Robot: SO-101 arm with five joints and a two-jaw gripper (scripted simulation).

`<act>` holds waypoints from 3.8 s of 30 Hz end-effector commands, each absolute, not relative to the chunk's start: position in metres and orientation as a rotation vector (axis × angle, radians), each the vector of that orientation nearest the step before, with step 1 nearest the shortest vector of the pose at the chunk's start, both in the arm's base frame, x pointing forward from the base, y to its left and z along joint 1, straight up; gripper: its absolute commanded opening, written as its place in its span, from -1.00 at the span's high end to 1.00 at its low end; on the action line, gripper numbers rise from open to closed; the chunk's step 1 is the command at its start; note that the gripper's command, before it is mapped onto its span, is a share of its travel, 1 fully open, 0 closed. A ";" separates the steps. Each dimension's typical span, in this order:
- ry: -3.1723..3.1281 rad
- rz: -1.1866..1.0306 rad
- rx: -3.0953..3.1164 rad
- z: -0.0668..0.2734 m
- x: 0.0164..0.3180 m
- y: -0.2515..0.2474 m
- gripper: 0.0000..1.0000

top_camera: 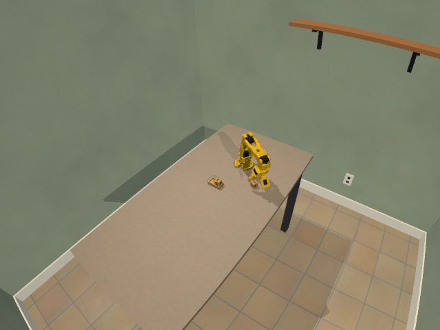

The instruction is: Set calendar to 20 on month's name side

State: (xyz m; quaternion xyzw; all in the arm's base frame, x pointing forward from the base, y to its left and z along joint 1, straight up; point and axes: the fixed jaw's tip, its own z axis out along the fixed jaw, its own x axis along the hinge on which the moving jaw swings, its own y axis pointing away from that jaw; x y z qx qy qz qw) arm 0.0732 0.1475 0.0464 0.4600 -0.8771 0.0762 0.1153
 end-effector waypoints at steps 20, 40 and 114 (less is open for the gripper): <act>-2.589 0.213 1.366 0.050 0.071 0.155 0.30; -2.547 0.252 1.347 0.035 0.071 0.155 0.30; -2.502 0.260 1.319 0.020 0.081 0.149 0.68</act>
